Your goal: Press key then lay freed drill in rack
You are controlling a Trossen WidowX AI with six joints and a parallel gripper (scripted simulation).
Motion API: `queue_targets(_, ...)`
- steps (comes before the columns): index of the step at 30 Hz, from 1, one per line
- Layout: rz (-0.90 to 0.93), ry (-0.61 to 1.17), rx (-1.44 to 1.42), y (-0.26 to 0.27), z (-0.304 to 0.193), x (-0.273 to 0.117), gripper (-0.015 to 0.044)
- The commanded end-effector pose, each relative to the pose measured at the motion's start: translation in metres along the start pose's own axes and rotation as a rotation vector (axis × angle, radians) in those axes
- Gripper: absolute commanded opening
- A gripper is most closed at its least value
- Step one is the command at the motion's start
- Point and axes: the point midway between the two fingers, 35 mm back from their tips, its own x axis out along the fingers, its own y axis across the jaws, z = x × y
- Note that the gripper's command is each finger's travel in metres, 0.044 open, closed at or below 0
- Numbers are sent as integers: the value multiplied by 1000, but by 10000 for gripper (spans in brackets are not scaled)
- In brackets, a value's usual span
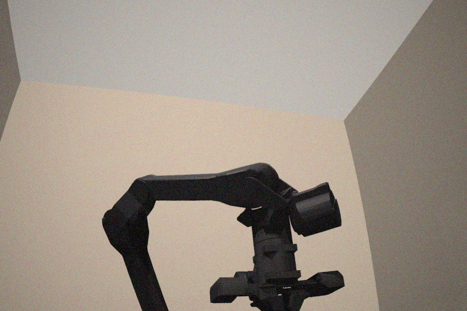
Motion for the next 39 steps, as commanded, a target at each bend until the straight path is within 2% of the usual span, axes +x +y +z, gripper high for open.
queue_targets(1, 15, -23, -5, 2, 4, 11, 0)
queue_targets(39, 15, -23, -5, 5, 9, 25, 0)
